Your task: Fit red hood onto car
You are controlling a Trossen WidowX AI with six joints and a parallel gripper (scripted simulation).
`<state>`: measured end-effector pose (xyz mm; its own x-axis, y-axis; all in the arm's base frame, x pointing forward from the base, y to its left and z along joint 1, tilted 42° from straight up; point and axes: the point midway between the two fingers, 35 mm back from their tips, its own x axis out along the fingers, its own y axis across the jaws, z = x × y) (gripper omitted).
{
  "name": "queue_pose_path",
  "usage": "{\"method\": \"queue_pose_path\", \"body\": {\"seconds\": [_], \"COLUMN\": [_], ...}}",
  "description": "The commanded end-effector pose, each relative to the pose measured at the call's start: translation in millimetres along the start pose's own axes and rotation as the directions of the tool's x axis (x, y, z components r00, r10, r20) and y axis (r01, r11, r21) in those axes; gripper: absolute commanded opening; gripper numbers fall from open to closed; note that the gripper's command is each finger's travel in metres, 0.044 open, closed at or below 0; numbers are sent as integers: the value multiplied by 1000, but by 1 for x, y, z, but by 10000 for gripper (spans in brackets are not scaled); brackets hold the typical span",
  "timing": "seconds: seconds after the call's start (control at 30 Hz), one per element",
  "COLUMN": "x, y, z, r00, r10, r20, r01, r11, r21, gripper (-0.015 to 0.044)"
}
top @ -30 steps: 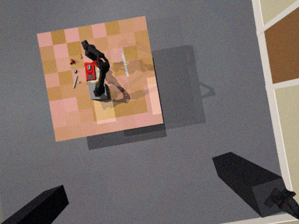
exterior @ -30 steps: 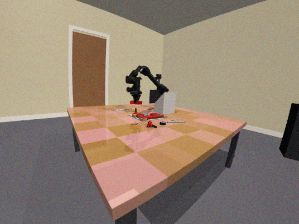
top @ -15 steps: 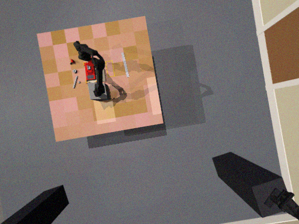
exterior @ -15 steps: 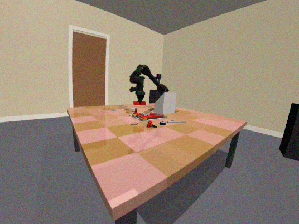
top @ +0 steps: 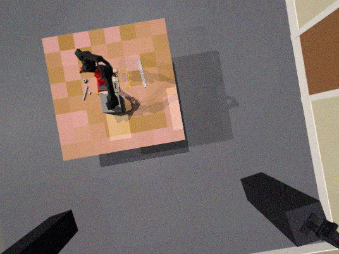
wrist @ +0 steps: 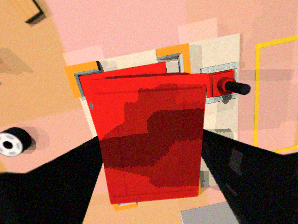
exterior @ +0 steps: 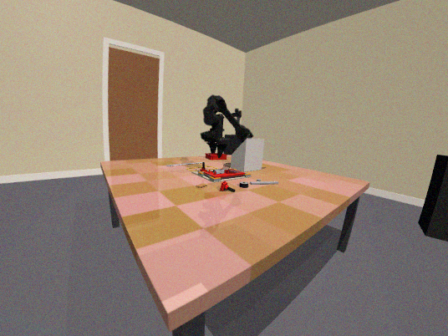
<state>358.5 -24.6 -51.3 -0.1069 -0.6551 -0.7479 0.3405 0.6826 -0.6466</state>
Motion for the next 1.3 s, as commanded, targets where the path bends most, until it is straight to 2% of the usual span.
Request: {"method": "queue_pose_path", "body": {"seconds": [0.0,0.3,0.6,1.27], "x": [-1,5,49,50], "y": [15,18,21,20], "z": [-5,-7,-9,-10], "r00": [1000,1000,1000,1000], "r10": [1,-2,-4,-4], "r20": [1,2,3,3], "r01": [0,2,4,4], "r11": [996,993,993,993], "r21": [-88,-117,-117,-117], "gripper": [0,0,0,0]}}
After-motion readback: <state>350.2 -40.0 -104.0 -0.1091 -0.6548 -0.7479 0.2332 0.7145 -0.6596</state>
